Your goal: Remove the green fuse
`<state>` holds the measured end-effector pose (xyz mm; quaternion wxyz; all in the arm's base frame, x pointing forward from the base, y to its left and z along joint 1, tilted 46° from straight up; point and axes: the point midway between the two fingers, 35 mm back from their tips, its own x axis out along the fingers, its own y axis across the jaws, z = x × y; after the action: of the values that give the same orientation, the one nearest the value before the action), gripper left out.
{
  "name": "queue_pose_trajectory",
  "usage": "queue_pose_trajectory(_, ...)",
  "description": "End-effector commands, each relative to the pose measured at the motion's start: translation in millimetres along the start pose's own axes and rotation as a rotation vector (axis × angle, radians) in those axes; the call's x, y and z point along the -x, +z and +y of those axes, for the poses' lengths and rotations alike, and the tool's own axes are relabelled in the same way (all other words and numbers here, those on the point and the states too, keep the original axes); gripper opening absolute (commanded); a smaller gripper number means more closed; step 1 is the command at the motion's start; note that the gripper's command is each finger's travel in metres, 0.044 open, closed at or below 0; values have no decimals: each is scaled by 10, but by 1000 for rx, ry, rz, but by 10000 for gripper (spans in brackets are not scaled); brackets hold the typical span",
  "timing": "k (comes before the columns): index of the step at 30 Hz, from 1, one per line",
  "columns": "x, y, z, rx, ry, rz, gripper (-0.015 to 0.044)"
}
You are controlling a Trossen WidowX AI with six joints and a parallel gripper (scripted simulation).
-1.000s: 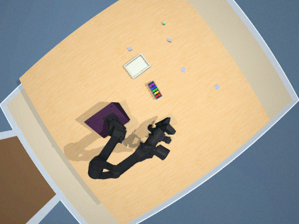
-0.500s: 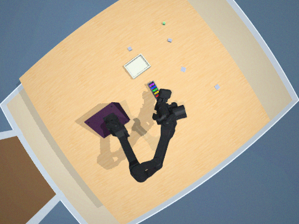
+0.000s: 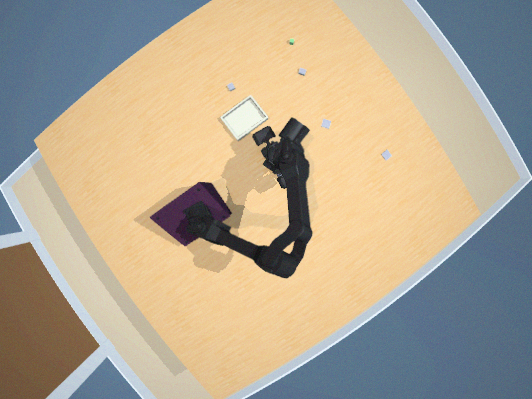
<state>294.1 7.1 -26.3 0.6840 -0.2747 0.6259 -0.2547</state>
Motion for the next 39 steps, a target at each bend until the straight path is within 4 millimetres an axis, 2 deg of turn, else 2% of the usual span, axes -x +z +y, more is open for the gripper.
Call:
queue_pose_trajectory(1, 7, 33, -10, 13, -19, -7, 66)
queue_pose_trajectory(39, -303, 27, -23, 13, -20, -7, 66)
